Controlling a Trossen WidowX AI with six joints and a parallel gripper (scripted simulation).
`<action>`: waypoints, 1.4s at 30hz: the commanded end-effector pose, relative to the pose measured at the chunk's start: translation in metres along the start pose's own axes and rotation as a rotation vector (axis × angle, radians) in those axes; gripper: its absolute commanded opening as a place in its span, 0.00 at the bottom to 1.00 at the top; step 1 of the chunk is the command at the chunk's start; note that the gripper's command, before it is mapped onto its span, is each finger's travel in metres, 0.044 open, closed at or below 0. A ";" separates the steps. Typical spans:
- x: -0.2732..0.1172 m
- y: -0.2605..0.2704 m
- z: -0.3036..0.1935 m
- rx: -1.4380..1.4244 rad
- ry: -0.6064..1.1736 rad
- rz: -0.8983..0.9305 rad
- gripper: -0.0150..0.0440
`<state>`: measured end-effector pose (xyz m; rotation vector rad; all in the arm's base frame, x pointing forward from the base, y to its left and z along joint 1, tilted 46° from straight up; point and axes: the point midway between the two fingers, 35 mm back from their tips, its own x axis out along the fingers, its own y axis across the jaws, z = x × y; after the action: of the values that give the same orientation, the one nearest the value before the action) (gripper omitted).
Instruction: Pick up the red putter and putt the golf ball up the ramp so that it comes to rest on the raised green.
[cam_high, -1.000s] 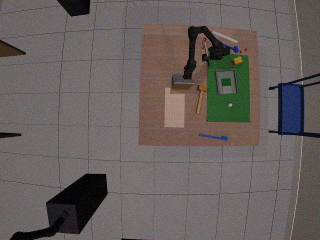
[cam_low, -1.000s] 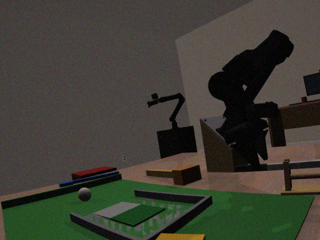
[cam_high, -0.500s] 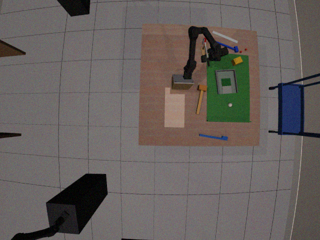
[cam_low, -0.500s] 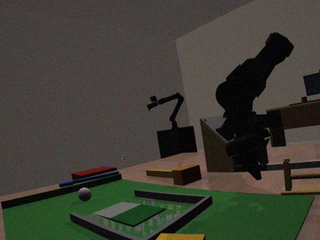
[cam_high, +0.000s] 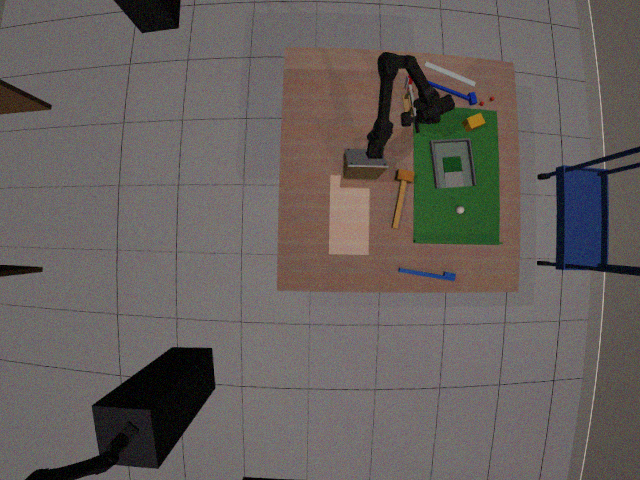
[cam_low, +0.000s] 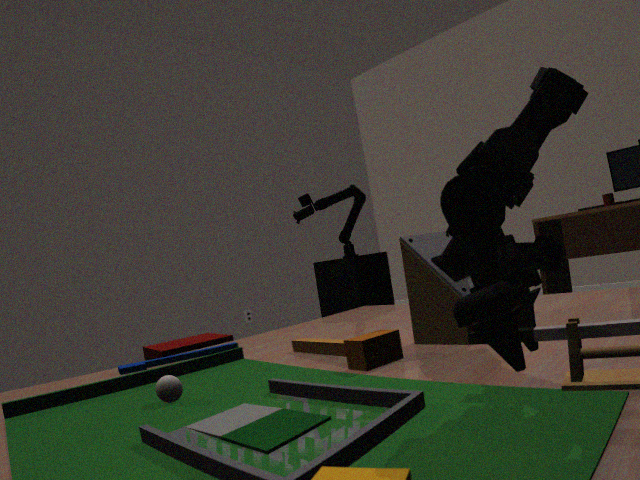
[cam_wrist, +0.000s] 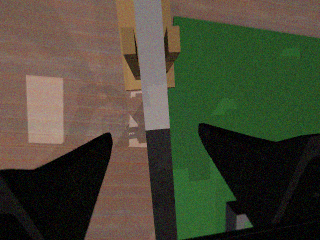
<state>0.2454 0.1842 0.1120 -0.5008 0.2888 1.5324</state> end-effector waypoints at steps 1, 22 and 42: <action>0.000 0.000 0.000 -0.001 0.000 -0.001 0.73; -0.009 -0.002 0.001 -0.002 0.008 0.000 0.25; -0.090 -0.002 0.022 0.002 0.009 0.003 0.25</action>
<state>0.2427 0.1250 0.1610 -0.5133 0.3179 1.5374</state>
